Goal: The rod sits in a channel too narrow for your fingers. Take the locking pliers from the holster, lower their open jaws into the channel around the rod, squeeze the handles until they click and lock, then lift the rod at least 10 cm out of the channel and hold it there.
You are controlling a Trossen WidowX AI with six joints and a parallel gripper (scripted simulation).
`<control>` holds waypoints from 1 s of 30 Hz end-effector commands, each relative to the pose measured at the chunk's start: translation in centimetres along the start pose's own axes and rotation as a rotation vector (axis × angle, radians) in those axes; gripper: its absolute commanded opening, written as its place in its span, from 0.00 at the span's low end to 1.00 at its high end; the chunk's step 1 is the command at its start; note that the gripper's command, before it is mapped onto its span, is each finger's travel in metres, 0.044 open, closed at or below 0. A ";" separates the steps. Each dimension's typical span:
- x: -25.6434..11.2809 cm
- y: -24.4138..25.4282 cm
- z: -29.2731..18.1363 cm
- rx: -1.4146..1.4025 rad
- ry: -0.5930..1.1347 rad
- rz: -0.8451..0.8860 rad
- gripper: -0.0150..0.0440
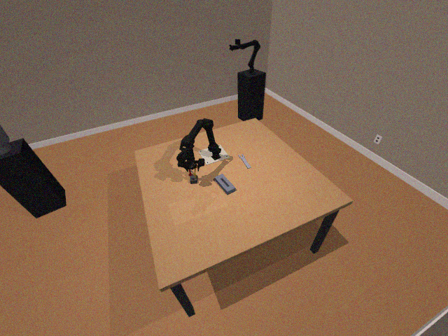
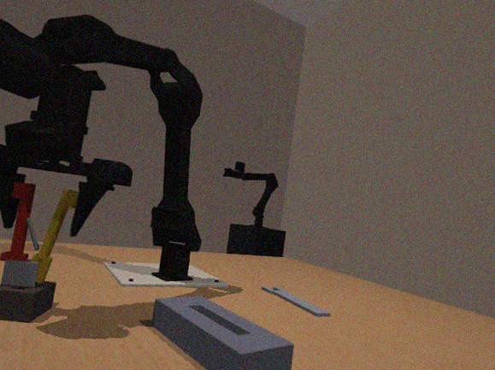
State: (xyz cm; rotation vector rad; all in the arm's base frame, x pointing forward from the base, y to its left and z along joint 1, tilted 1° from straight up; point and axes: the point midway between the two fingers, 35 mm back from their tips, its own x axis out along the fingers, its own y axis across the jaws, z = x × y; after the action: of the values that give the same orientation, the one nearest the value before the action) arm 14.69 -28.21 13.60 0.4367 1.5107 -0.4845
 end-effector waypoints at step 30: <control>0.1 0.1 0.0 0.003 0.001 0.004 0.79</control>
State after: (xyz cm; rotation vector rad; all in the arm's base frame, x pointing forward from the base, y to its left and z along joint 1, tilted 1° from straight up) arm 14.68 -28.24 13.59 0.4358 1.5111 -0.4859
